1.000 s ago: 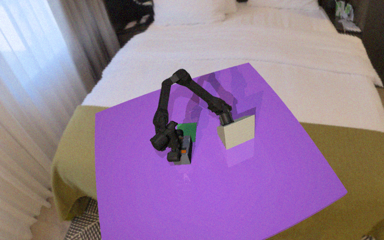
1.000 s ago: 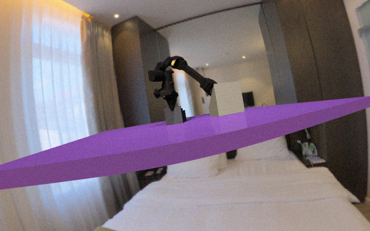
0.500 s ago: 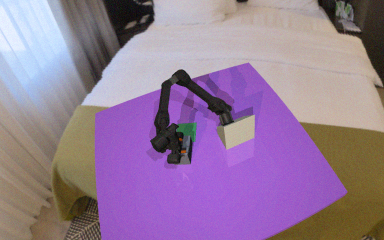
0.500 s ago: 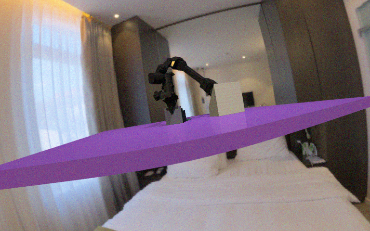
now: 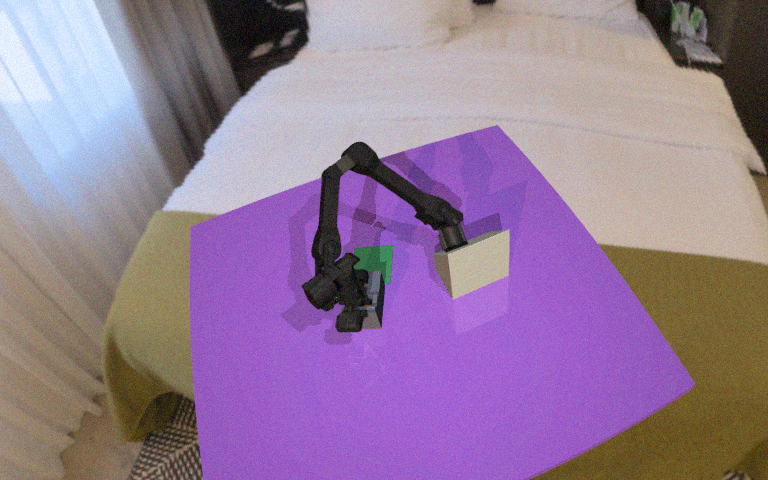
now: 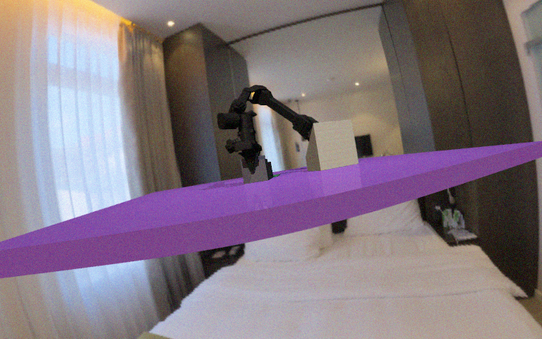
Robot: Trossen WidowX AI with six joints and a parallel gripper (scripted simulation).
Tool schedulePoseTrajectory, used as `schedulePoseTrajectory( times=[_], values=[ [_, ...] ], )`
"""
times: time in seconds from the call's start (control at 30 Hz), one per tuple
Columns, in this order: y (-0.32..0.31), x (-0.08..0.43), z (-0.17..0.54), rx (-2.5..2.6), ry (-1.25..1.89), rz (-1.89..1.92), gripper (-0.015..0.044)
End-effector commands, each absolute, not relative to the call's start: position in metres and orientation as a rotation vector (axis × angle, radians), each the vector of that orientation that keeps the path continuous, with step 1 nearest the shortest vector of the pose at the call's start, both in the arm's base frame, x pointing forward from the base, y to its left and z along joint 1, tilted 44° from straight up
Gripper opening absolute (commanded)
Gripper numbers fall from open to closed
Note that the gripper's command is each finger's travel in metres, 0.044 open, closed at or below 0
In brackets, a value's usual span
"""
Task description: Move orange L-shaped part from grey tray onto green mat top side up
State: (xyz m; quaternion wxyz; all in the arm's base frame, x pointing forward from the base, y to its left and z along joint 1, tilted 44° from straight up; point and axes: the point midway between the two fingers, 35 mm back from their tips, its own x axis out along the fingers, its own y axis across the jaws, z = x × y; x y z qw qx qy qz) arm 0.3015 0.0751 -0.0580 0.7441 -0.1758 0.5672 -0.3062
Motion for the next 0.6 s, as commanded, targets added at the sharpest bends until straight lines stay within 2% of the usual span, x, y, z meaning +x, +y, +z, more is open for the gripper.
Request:
schedulePoseTrajectory(
  times=[0.0, 0.57],
  values=[
    [0.0696, 0.2992, -0.0597, -0.403, 1.249, -0.680, 0.0180],
    [0.0729, 0.3004, -0.0598, -0.389, 1.246, -0.674, 0.0180]
  ],
)
